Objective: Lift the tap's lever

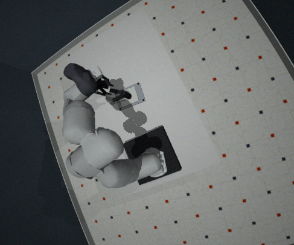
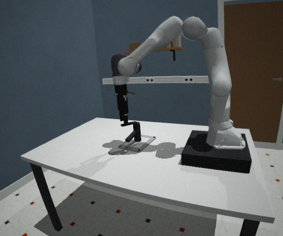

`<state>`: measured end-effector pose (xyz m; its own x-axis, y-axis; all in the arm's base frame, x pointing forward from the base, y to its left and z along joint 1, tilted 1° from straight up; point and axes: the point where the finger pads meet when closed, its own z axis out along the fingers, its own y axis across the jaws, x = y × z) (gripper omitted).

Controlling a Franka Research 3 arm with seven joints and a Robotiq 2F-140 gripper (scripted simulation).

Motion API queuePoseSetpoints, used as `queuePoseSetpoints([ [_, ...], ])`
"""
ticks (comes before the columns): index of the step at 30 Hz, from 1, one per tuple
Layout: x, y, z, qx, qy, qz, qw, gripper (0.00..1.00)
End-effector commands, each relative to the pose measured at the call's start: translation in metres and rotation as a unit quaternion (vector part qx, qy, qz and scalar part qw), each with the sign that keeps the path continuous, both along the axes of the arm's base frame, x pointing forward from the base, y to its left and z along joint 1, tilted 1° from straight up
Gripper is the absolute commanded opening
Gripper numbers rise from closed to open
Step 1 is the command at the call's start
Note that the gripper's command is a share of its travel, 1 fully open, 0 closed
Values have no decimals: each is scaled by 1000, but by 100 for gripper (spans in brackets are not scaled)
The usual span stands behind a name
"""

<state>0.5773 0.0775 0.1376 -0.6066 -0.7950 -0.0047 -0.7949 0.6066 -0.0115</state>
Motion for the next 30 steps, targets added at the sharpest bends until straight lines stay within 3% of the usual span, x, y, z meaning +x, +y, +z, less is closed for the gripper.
queuePoseSetpoints([
  [1,0,0,-2,-1,0,-2,1000,46],
  [30,0,-1,-25,-1,0,-2,1000,46],
])
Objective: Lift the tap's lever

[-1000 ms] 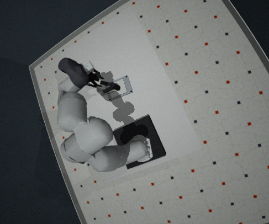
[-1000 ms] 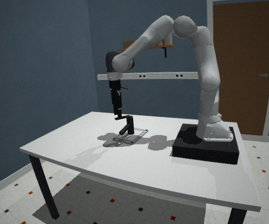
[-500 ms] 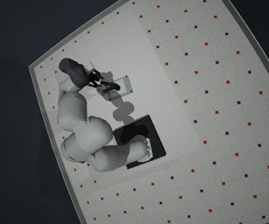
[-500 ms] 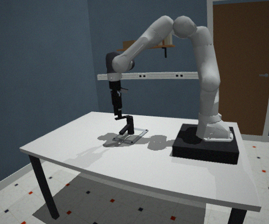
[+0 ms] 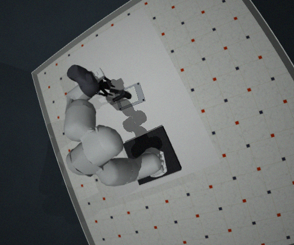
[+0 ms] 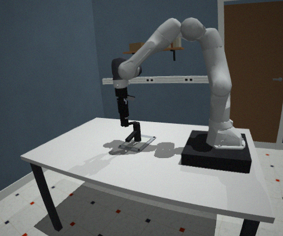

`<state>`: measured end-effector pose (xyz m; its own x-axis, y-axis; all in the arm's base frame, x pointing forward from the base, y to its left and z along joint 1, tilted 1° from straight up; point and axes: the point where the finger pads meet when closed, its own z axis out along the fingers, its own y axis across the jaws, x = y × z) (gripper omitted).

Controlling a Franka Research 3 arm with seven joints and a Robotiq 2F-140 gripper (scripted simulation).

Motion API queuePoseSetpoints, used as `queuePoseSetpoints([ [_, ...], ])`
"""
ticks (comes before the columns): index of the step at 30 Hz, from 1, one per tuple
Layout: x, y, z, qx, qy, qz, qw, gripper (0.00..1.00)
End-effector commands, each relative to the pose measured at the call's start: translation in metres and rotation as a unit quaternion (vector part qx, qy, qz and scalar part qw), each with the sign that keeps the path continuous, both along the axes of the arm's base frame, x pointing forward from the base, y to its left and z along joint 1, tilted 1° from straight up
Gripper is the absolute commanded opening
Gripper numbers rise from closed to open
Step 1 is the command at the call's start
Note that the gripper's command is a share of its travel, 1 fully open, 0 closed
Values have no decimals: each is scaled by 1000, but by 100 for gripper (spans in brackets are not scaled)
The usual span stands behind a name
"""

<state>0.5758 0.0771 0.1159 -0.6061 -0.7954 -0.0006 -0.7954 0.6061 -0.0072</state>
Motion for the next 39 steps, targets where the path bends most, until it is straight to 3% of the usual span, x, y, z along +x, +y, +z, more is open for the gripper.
queuePoseSetpoints([
  [1,2,0,-5,-1,-3,-2,1000,46],
  [21,2,0,-26,-1,-3,-2,1000,46],
  [39,2,0,-29,-1,-3,-2,1000,46],
])
